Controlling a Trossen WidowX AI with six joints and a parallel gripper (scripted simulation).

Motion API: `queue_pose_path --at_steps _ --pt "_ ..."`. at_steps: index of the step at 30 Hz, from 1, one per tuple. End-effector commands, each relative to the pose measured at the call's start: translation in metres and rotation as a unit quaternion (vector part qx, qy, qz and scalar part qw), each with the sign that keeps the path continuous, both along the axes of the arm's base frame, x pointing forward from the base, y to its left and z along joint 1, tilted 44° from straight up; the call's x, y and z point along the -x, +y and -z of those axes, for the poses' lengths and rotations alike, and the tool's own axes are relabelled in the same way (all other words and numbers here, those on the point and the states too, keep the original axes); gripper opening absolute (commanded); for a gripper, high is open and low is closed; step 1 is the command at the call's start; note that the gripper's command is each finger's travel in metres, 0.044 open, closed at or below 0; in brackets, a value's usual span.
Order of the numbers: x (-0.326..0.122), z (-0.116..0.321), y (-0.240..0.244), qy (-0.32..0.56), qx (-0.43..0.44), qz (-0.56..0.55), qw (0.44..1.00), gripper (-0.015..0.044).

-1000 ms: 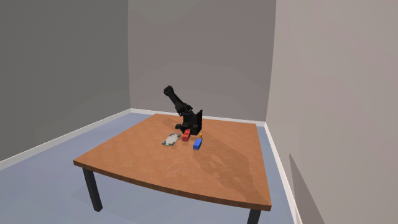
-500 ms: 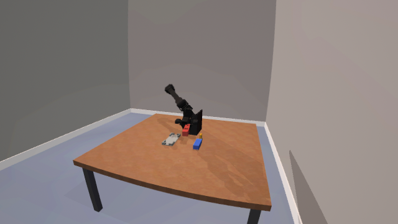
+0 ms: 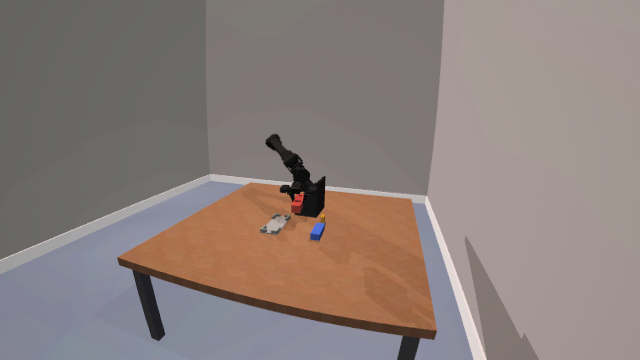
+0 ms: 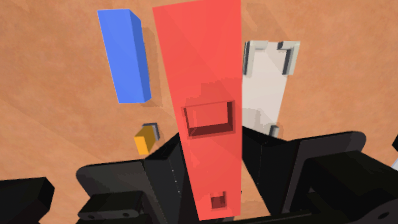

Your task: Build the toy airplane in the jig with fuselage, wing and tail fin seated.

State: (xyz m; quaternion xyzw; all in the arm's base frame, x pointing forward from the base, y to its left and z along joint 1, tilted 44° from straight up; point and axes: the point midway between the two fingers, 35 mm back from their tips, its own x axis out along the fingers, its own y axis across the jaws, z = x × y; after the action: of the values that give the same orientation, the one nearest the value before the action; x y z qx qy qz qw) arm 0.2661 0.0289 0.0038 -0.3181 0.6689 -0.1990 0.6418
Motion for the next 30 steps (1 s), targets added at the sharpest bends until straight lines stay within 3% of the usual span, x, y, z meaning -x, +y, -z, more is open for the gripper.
queue_pose_path --at_steps 1,30 --pt "-0.003 -0.004 -0.009 -0.004 -0.005 0.004 1.000 0.0000" --pt "-0.004 -0.027 -0.092 -0.044 -0.016 0.049 0.998 0.0000"
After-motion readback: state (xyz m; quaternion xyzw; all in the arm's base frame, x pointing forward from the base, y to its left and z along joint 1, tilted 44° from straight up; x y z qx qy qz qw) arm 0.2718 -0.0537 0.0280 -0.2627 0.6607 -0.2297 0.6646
